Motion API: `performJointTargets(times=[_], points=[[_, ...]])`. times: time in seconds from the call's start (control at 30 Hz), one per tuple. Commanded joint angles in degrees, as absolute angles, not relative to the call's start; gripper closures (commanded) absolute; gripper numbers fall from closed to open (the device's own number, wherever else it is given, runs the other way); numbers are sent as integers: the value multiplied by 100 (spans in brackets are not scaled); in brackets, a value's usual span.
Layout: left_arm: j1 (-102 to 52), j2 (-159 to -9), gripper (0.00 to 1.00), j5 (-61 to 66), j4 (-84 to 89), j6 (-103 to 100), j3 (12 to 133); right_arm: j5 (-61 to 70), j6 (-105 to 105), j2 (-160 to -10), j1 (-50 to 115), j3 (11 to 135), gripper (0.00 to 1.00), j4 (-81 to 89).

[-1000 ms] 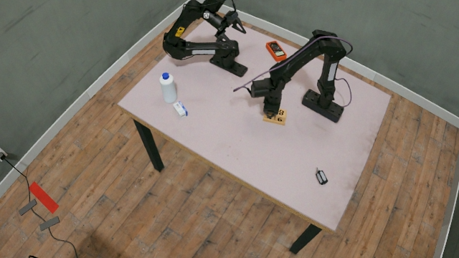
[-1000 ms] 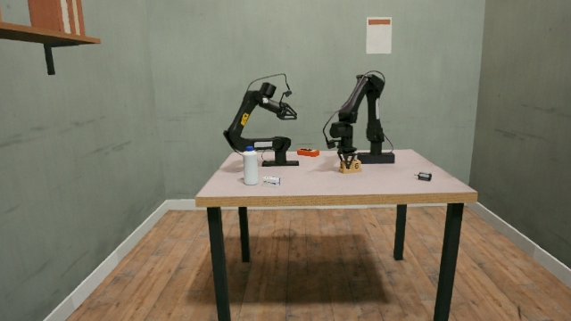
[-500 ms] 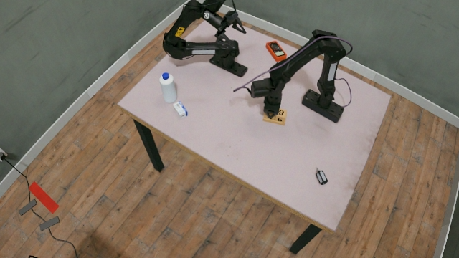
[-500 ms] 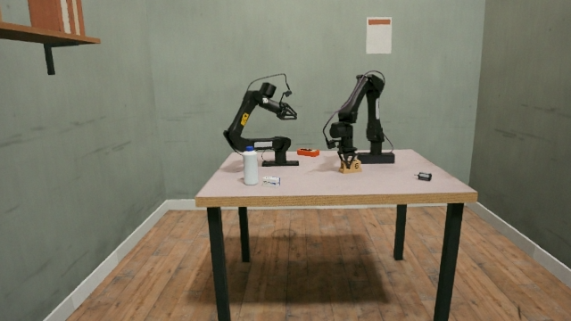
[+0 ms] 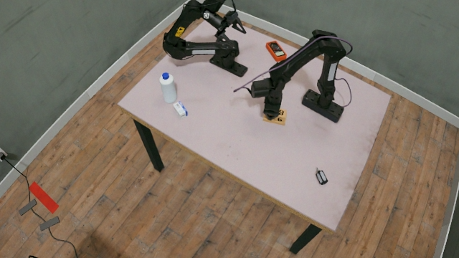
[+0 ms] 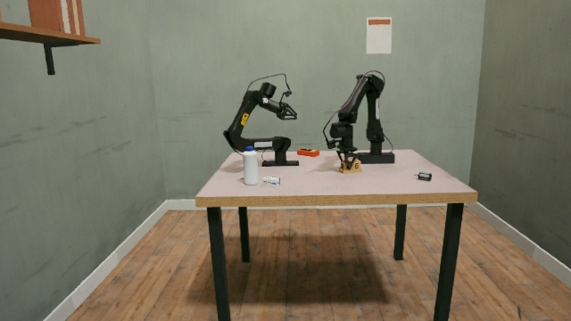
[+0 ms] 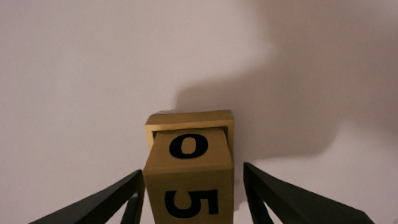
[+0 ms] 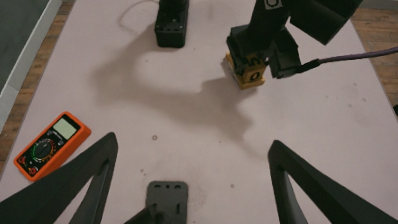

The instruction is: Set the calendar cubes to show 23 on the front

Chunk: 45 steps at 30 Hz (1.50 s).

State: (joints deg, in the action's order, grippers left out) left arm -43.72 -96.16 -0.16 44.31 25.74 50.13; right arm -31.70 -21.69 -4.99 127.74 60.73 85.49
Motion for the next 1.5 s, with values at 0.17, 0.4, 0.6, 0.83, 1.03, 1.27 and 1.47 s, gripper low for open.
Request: performJointTargets(times=[0.17, 0.4, 0.6, 0.83, 1.03, 1.27, 1.47], points=[[-4486, -9413, 31, 11, 4549, 2475, 5281, -3231, -2197, -450, 12792, 6166, 0, 8565], [-4493, -9253, 31, 11, 4841, 2517, 5434, -3231, -2197, -450, 12792, 6166, 0, 8565], [-4399, -9062, 31, -4, 5304, 2603, 5718, -3231, -2197, -450, 12792, 6166, 0, 8565], [-4423, -8746, 31, -1, 6224, 2586, 6342, -3231, -2197, -450, 12792, 6166, 0, 8565], [-4349, -8884, 31, 4, 6386, 2618, 6352, -3231, -2197, -450, 12792, 6166, 0, 8565], [-4313, -8720, 0, 100, 6031, 2186, 6147, -3231, -2197, -450, 12792, 6166, 0, 8565], [-4170, -7995, 0, 204, 5521, 1347, 5417, -3231, -2197, -450, 12792, 6166, 0, 8565]])
